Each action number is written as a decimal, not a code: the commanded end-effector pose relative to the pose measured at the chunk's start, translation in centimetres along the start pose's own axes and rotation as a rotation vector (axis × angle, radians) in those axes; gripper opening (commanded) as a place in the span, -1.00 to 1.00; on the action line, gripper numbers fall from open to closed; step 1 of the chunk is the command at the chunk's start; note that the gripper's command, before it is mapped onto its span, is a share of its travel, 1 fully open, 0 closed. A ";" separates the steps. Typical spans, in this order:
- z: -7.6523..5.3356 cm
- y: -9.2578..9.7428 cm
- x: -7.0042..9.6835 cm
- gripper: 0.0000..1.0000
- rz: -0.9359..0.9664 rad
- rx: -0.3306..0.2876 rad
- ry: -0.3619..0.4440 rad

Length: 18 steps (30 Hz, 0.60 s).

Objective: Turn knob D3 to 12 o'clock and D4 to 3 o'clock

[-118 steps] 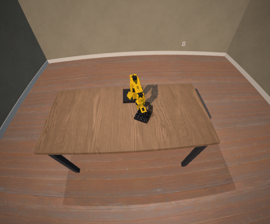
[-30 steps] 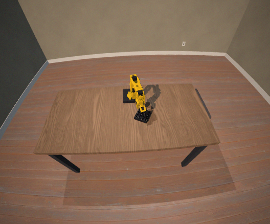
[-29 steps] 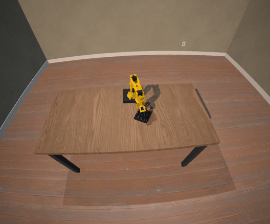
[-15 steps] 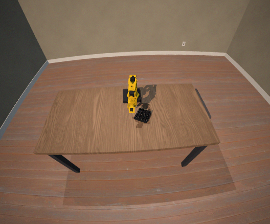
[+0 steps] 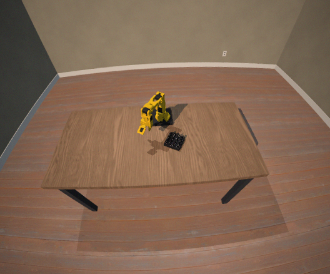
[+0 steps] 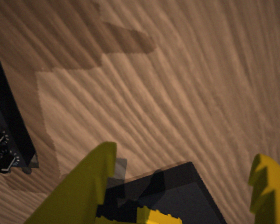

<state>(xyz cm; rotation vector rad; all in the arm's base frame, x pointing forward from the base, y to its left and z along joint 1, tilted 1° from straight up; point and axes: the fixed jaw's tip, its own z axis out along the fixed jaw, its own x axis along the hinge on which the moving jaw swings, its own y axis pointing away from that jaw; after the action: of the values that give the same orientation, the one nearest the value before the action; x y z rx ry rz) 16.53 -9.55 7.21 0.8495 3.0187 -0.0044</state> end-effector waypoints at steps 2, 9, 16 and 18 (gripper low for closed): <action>-0.5 -3.1 -0.3 -0.29 0.134 -0.001 0.010; -0.8 -5.1 -0.2 -0.24 0.232 -0.001 0.011; -1.0 -6.4 0.1 -0.20 0.294 -0.001 0.012; -1.0 -6.4 0.1 -0.20 0.299 -0.001 0.012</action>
<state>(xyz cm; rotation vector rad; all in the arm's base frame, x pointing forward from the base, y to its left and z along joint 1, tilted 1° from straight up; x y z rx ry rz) 13.37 -14.75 8.26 1.2776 2.8643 -0.0058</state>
